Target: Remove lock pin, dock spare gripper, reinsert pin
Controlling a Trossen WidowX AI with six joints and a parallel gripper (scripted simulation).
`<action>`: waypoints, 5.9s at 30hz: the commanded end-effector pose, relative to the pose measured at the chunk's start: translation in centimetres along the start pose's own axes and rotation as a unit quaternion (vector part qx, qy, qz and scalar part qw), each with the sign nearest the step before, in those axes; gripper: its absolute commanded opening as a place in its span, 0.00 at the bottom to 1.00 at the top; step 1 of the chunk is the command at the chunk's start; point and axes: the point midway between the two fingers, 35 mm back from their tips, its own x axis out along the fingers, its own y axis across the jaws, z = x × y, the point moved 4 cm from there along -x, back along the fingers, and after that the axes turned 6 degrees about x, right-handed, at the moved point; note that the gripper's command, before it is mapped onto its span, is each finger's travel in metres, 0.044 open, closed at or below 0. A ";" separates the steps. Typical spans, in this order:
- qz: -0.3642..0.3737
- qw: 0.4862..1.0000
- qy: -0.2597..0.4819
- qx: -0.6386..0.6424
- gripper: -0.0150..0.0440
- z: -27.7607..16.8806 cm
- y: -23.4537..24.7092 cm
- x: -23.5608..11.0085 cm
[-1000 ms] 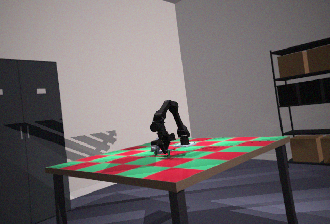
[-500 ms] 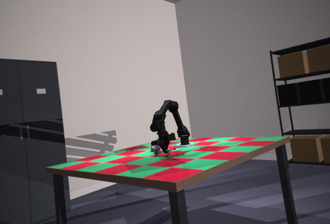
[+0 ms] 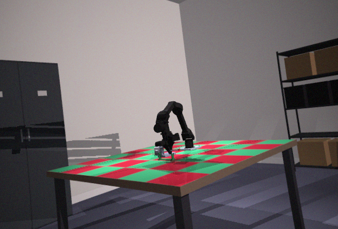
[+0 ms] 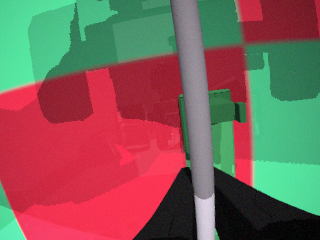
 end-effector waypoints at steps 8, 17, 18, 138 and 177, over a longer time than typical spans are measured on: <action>0.006 1.000 0.003 0.001 0.25 0.0 0.2 -0.6; 0.005 1.000 0.003 0.000 0.25 -1.0 -0.2 -1.0; 0.005 1.000 0.004 0.000 0.25 -1.3 -0.3 -1.1; 0.000 1.000 0.002 -0.001 0.97 -5.4 -1.7 -0.1; 0.053 0.998 0.019 0.005 1.00 -5.4 0.5 -6.5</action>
